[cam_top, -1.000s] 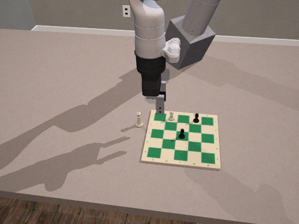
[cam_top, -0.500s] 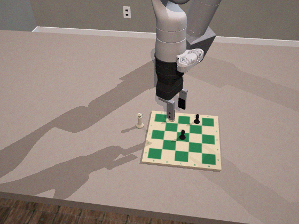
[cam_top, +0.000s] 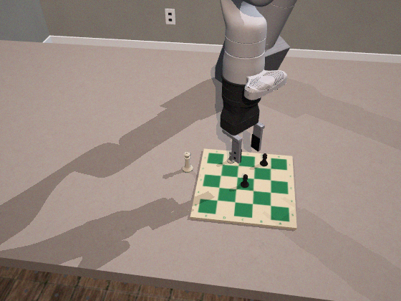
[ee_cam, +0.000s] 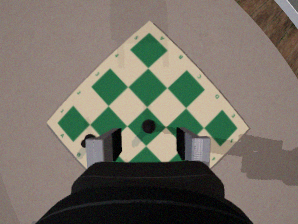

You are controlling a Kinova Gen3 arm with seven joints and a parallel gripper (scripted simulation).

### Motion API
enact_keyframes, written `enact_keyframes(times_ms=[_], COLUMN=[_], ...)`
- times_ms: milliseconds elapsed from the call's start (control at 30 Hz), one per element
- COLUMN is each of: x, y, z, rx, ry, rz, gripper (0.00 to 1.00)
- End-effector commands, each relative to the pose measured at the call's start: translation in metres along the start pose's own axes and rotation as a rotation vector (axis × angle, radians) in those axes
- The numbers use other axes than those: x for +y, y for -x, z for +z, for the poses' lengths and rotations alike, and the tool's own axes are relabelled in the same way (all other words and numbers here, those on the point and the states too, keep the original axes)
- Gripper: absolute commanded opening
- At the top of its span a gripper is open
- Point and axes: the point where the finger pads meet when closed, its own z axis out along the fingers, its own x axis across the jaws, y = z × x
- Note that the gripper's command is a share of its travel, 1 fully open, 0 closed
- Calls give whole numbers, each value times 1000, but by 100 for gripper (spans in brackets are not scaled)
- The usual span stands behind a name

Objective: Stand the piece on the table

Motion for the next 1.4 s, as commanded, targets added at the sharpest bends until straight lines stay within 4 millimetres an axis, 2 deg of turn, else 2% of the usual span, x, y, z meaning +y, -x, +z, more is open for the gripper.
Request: enact_keyframes(times_ms=[0, 100, 133, 1367], x=[-3, -3, -3, -3], y=[2, 2, 2, 2], z=[0, 0, 0, 0], rx=[1, 1, 1, 1], ry=[0, 0, 0, 0], rz=[-2, 0, 0, 0], gripper=[100, 100, 68, 68])
